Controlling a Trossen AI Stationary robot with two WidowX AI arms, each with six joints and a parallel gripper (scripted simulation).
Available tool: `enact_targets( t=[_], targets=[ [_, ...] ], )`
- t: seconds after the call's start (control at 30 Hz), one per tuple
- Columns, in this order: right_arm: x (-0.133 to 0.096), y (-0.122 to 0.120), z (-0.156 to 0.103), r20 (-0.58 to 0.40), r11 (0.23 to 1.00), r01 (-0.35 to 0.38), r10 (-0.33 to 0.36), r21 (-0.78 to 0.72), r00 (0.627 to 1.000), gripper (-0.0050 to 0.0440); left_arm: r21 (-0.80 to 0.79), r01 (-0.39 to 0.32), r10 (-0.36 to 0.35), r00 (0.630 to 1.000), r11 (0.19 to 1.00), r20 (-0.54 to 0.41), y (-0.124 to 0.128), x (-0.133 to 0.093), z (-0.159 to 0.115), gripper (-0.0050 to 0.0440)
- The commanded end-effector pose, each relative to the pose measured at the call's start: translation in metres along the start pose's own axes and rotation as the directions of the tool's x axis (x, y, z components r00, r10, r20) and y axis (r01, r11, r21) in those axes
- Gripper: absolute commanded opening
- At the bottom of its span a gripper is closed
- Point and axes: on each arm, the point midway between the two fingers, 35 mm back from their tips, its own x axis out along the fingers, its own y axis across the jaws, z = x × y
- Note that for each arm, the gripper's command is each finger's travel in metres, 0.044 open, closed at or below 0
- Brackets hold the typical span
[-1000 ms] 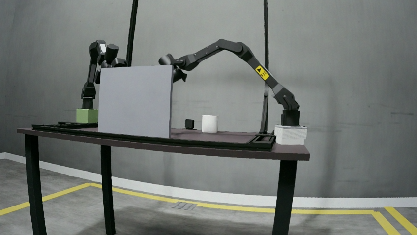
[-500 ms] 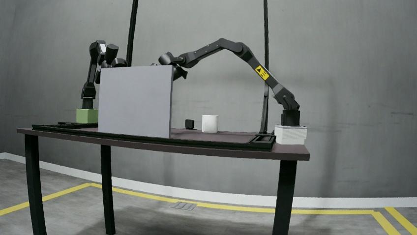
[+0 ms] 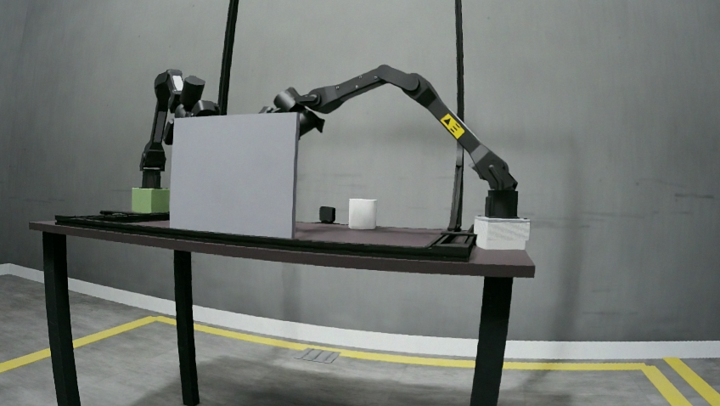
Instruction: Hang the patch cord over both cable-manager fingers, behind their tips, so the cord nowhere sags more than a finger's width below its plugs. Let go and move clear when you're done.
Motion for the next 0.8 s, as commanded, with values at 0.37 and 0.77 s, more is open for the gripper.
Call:
enact_targets(
  t=[0.37,0.77],
  targets=[
    [-0.006,-0.001,0.012,0.027,1.000,0.003,-0.003,-0.006,1.000,0.0040,-0.019,-0.029,0.029,1.000,0.999,-0.004,0.000,-0.010,0.008,0.0025],
    [-0.006,-0.001,0.012,0.027,1.000,0.003,-0.003,-0.006,1.000,0.0040,-0.026,-0.054,0.053,0.999,0.998,-0.009,0.004,-0.015,0.013,0.0025]
  ],
)
